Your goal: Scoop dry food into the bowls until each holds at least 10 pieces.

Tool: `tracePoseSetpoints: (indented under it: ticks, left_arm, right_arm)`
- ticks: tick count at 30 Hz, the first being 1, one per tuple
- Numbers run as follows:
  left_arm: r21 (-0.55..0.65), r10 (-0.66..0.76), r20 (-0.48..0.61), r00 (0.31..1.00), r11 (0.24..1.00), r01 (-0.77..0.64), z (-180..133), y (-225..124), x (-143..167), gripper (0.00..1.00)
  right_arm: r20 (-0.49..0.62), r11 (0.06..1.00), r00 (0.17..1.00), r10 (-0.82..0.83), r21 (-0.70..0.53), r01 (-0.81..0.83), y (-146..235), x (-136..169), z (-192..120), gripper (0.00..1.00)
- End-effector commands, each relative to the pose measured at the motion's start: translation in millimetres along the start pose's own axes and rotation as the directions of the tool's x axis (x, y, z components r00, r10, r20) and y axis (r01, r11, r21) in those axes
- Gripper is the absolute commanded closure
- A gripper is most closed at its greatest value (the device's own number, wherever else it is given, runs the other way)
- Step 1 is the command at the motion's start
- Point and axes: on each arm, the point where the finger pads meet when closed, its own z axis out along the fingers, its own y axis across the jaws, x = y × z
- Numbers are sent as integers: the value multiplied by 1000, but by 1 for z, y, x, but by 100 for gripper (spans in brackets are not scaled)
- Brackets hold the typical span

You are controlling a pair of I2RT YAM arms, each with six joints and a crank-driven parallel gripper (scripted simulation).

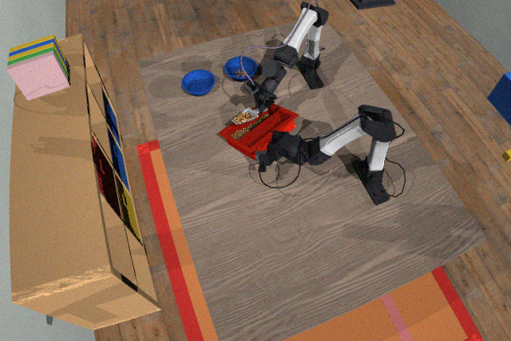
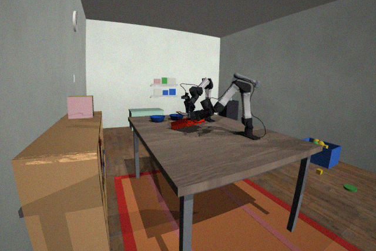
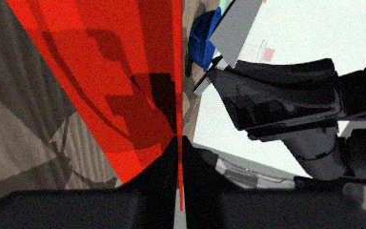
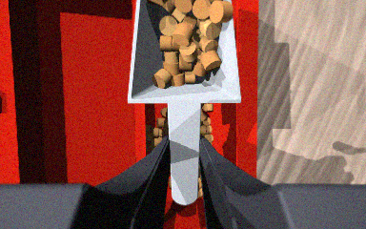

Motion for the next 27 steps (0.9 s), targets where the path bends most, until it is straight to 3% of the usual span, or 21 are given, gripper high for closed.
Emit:
tracePoseSetpoints:
  ticks: [1, 4, 9, 23, 26, 27]
  left_arm:
    - [99, 108, 24, 994, 989, -110, -6, -43, -7, 100]
    - [99, 108, 24, 994, 989, -110, -6, -43, -7, 100]
    - [99, 108, 24, 994, 989, -110, -6, -43, -7, 100]
    - [99, 108, 24, 994, 989, -110, -6, -43, -7, 100]
    - [99, 108, 24, 994, 989, -110, -6, -43, -7, 100]
    - [99, 108, 24, 994, 989, -110, -6, -43, -7, 100]
  right_arm:
    - [58, 998, 997, 54, 35, -56, -12, -25, -18, 100]
    - [-13, 991, 995, 94, 91, -93, -29, 6, -19, 100]
    - [-5, 982, 990, 140, 129, -138, -41, 5, -30, 100]
    - [-64, 900, 948, 312, 340, -273, -100, 59, -66, 100]
    - [-43, 891, 945, 325, 348, -290, -104, 55, -69, 100]
    - [-68, 887, 942, 329, 363, -284, -106, 68, -69, 100]
